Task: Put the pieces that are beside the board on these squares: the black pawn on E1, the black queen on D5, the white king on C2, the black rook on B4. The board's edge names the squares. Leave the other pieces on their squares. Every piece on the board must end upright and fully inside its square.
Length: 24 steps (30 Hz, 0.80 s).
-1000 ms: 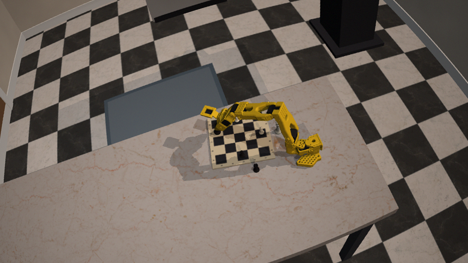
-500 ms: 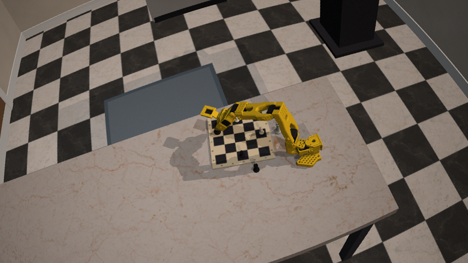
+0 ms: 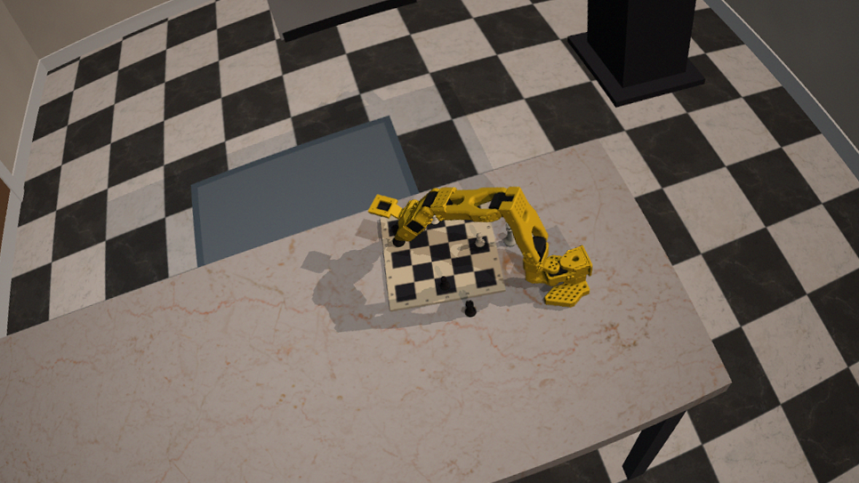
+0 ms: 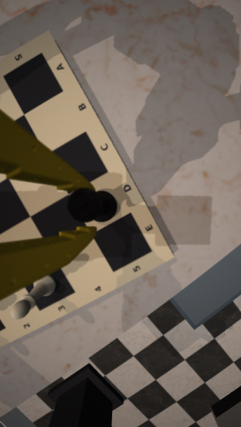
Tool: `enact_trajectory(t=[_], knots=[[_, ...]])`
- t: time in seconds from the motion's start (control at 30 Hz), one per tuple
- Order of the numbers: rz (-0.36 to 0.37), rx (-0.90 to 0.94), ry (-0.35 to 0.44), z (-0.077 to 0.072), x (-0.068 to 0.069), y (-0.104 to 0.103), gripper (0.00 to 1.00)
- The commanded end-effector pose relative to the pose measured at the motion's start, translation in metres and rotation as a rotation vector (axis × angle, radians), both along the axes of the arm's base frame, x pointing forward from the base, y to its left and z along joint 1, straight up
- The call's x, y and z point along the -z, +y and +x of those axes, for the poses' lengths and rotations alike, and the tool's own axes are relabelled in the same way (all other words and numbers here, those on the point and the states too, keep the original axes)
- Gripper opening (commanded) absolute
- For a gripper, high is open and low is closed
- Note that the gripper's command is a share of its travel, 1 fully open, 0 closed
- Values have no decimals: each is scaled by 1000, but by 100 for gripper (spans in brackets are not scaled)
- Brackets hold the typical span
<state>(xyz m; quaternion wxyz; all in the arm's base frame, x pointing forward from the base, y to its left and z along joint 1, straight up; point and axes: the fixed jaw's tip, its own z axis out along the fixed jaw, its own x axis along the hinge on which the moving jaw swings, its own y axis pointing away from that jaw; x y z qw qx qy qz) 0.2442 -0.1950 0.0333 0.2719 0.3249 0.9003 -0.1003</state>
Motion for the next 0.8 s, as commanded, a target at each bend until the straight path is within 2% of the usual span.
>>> enact_trajectory(t=[0.0, 0.77], knots=[[19, -9, 25, -3, 7, 5, 12], [25, -10, 20, 2, 5, 6, 12]])
